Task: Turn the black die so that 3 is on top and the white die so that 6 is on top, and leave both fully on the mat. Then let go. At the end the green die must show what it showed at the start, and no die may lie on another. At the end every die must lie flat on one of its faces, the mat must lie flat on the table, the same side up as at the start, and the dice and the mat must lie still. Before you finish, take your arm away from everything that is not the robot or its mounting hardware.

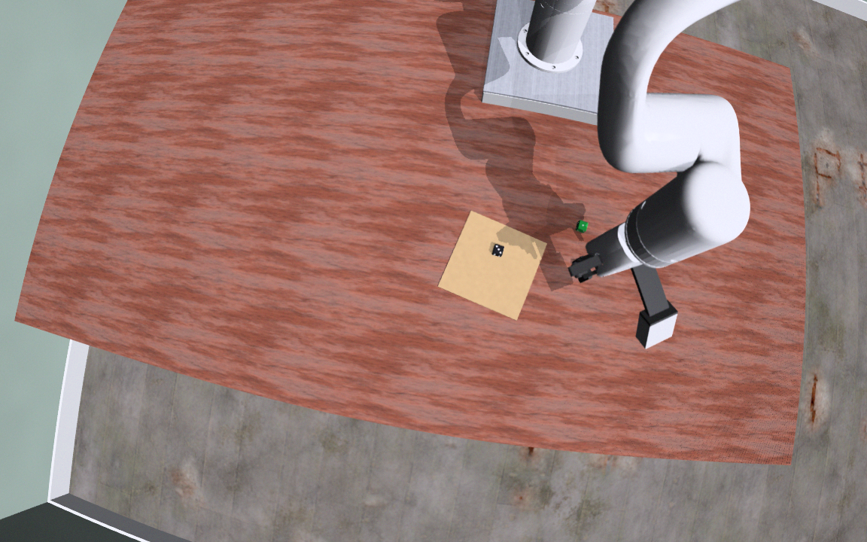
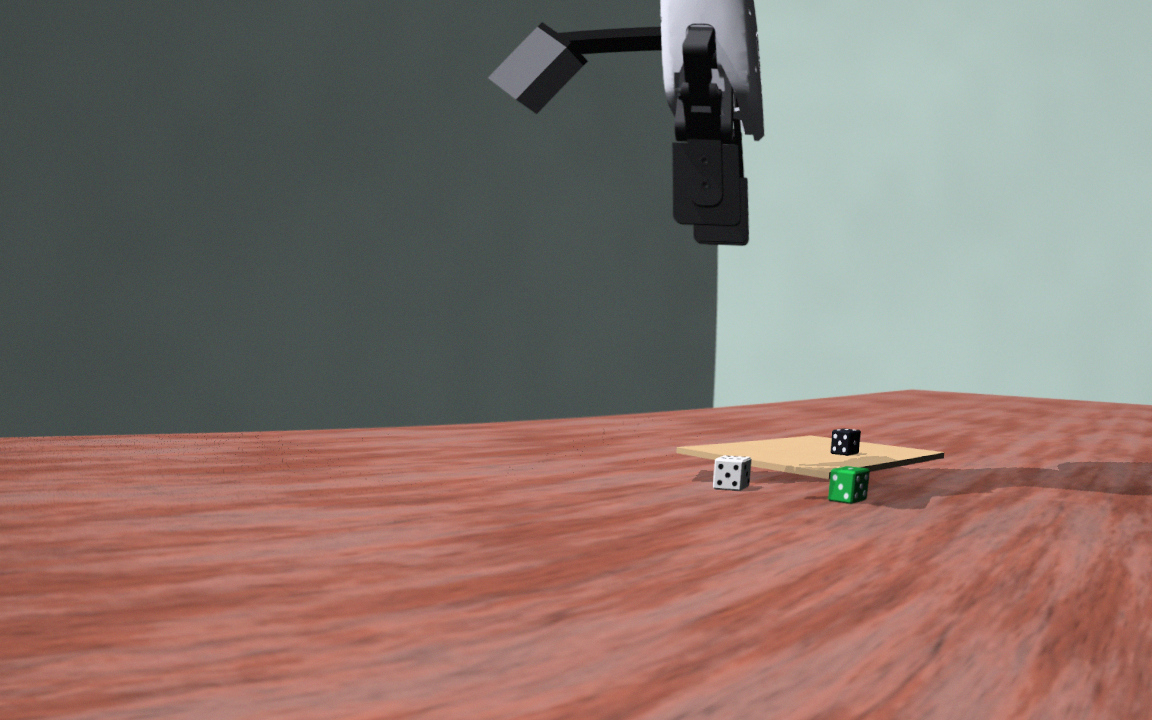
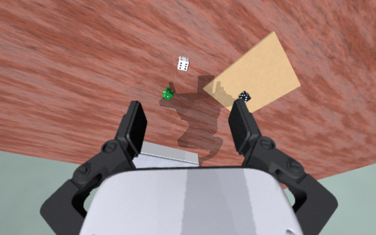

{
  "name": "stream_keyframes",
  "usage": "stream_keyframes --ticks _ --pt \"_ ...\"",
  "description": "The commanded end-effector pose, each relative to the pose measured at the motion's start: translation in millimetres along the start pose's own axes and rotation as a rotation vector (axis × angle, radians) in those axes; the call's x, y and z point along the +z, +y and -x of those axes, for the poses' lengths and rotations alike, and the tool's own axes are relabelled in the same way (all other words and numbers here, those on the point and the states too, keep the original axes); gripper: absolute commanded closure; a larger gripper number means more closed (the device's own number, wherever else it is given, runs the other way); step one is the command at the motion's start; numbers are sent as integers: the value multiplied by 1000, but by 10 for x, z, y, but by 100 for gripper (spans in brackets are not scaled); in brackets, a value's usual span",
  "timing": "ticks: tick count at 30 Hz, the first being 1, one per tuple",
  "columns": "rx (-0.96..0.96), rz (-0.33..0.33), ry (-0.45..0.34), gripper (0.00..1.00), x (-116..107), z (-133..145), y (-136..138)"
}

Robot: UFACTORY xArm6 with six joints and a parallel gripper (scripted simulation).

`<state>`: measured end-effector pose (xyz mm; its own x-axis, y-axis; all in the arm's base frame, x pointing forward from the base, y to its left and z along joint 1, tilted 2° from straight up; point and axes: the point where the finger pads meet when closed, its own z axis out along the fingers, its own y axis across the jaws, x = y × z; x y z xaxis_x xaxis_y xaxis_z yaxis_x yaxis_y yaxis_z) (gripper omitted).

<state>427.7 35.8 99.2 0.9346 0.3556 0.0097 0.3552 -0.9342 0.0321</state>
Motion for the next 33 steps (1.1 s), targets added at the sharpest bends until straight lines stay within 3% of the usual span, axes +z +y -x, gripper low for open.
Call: stream_keyframes --ticks 1,33 --pt "-155 -7 7 0 12 -6 2" --pt "-1102 -3 10 0 176 44 -14"
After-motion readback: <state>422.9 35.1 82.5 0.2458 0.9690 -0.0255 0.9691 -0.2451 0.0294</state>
